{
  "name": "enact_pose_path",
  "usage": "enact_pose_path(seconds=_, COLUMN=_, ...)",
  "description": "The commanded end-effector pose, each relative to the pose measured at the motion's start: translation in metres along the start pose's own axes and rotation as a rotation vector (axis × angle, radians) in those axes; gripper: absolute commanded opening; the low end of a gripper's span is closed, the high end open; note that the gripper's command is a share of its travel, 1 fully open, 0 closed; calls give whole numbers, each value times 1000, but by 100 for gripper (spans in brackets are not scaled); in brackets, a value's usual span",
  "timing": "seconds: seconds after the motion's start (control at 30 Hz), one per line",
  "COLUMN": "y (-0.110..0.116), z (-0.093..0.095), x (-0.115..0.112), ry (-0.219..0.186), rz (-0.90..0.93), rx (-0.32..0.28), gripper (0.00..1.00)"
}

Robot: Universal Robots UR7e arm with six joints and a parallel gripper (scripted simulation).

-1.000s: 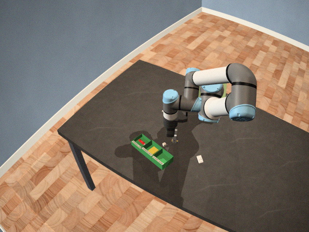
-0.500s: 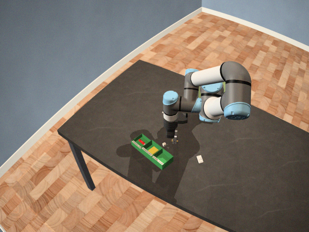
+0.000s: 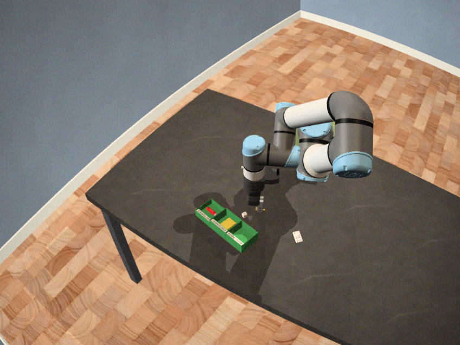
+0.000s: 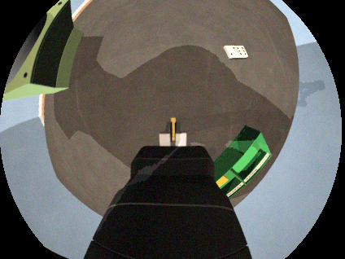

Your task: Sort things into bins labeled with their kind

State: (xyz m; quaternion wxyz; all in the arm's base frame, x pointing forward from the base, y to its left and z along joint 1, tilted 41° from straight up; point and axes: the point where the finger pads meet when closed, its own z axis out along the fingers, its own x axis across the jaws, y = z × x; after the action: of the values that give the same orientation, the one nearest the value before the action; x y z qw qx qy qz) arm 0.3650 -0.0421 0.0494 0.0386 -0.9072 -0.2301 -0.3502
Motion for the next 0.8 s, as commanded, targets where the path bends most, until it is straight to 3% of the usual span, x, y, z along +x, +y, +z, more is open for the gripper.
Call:
enact_pose_path(seconds=0.0, y=0, z=0, x=0, ry=0, rz=0, rx=-1, gripper=0)
enact_pose_path(seconds=0.77, y=0, z=-3, x=0, ry=0, rz=0, rx=-1, gripper=0)
